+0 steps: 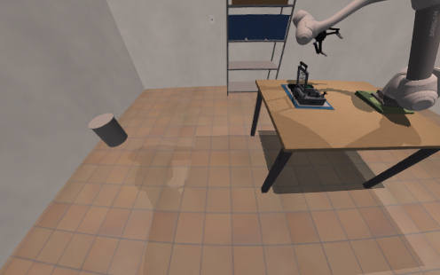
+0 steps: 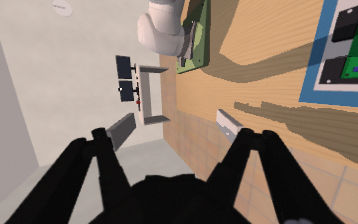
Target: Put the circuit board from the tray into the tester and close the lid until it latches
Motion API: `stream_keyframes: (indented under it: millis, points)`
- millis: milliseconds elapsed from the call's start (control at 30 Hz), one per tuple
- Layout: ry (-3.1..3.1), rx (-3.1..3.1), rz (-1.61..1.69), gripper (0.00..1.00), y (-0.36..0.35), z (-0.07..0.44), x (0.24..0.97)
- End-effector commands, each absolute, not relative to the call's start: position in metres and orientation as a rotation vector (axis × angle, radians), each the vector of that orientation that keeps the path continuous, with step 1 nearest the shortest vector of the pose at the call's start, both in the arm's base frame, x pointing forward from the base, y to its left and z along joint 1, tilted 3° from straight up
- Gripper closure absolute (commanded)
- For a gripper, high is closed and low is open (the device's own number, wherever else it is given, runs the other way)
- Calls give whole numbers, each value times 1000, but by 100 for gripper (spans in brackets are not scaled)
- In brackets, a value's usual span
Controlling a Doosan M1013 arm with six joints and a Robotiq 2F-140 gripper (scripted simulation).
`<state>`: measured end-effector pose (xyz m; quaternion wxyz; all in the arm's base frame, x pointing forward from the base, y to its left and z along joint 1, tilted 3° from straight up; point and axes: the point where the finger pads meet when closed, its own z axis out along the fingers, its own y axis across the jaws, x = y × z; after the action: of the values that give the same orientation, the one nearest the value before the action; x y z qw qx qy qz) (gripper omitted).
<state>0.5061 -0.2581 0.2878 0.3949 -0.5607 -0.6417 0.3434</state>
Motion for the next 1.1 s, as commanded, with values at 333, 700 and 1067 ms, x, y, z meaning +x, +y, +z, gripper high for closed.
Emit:
stream_keyframes:
  millis: [333, 700, 1067]
  points:
    - [-1627, -1422, 870, 0, -258, 288, 506]
    - [-1789, -1532, 756, 0, -238, 274, 517]
    - [-2077, -1769, 456, 0, -187, 262, 561]
